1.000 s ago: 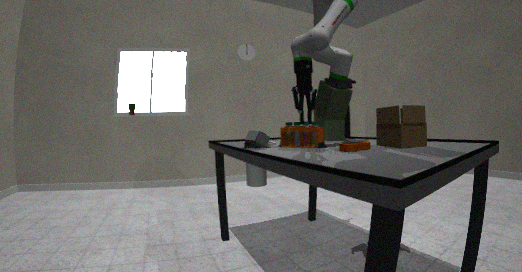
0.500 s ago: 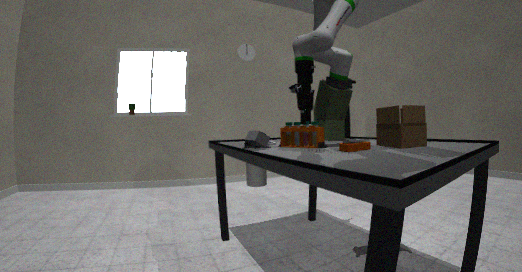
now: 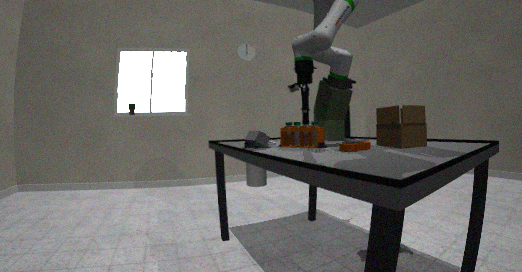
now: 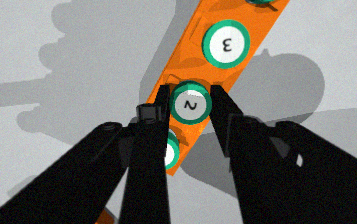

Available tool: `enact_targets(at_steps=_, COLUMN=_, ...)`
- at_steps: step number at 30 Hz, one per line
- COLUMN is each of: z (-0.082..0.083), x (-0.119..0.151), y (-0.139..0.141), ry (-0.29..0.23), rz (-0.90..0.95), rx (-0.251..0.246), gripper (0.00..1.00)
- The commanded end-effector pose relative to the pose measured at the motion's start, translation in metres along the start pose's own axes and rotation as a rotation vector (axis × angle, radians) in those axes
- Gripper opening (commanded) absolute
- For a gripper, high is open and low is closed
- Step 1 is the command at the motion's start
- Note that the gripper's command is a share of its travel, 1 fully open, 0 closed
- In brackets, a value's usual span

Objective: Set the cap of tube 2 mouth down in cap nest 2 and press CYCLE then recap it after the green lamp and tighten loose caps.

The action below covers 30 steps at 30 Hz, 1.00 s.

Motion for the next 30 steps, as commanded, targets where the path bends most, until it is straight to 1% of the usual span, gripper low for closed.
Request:
enact_targets(at_steps=1, z=0.0007, x=-0.0016, y=0.0006, ry=-0.018, rz=0.006, rx=-0.015, gripper=0.3)
enact_targets(at_steps=2, z=0.0007, x=-0.0016, y=0.0006, ry=-0.018, rz=0.006, rx=-0.015, gripper=0.3)
enact_targets(at_steps=3, z=0.0, x=-0.0016, y=0.0006, ry=-0.018, rz=0.006, rx=-0.016, gripper=0.41)
enact_targets(at_steps=13, z=0.0, x=-0.0016, y=0.0006, ry=-0.018, rz=0.006, rx=-0.016, gripper=0.41)
enact_targets(at_steps=16, z=-0.0001, x=-0.0016, y=0.0006, ry=-0.02, rz=-0.244, rx=-0.013, gripper=0.41)
enact_targets(at_steps=17, z=-0.0001, x=-0.0017, y=0.0006, ry=-0.021, rz=-0.293, rx=-0.013, gripper=0.41)
enact_targets(at_steps=19, z=-0.0001, x=-0.0017, y=0.0006, ry=-0.021, rz=-0.293, rx=-0.013, gripper=0.41)
enact_targets(at_steps=20, z=-0.0001, x=-0.0017, y=0.0006, ry=-0.021, rz=-0.397, rx=-0.012, gripper=0.41)
enact_targets(at_steps=21, z=-0.0001, x=-0.0017, y=0.0007, ry=-0.022, rz=-0.45, rx=-0.012, gripper=0.41)
enact_targets(at_steps=30, z=-0.0001, x=-0.0017, y=0.0009, ry=-0.026, rz=-0.881, rx=-0.009, gripper=0.41)
Point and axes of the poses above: the point where the finger pads meet when closed, its own z axis back along the fingers, its own y axis across the jaws, x = y × z, the point moved 7 cm from there along z, back along the fingers, and after that the axes turned 5 degrees about z, right-handed, at the moved point
